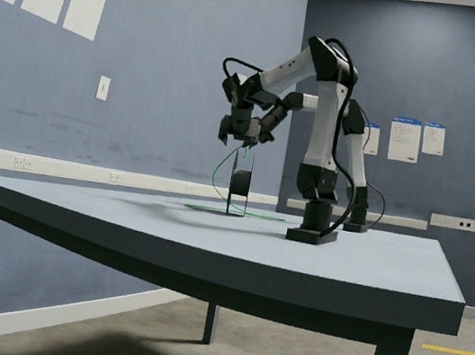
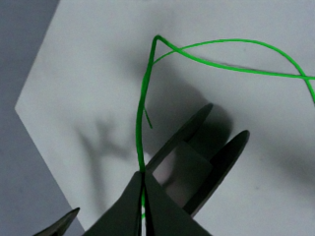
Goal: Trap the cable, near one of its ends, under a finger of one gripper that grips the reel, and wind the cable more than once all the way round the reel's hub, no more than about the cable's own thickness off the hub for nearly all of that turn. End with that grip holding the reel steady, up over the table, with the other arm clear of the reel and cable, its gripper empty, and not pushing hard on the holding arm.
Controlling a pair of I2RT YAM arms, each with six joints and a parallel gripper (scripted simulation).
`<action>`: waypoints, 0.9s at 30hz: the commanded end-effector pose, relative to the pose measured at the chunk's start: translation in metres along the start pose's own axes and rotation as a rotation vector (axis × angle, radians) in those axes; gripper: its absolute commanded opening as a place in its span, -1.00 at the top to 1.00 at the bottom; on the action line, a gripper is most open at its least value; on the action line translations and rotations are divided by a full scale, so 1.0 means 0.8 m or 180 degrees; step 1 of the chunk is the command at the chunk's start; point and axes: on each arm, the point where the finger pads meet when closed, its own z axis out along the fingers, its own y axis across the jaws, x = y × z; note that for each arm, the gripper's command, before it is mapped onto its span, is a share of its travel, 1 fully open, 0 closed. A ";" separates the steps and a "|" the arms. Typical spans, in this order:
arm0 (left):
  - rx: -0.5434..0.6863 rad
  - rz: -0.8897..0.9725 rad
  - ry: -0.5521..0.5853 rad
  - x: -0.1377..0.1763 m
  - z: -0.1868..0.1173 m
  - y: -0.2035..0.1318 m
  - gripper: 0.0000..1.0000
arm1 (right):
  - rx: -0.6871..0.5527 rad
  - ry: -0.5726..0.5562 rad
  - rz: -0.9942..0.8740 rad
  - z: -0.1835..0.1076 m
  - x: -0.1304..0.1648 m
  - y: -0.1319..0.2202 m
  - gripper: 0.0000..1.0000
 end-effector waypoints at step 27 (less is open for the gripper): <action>-0.0011 0.0015 -0.0014 0.002 0.005 0.000 -0.50 | -0.0161 -0.0047 -0.0011 -0.003 0.035 0.028 1.00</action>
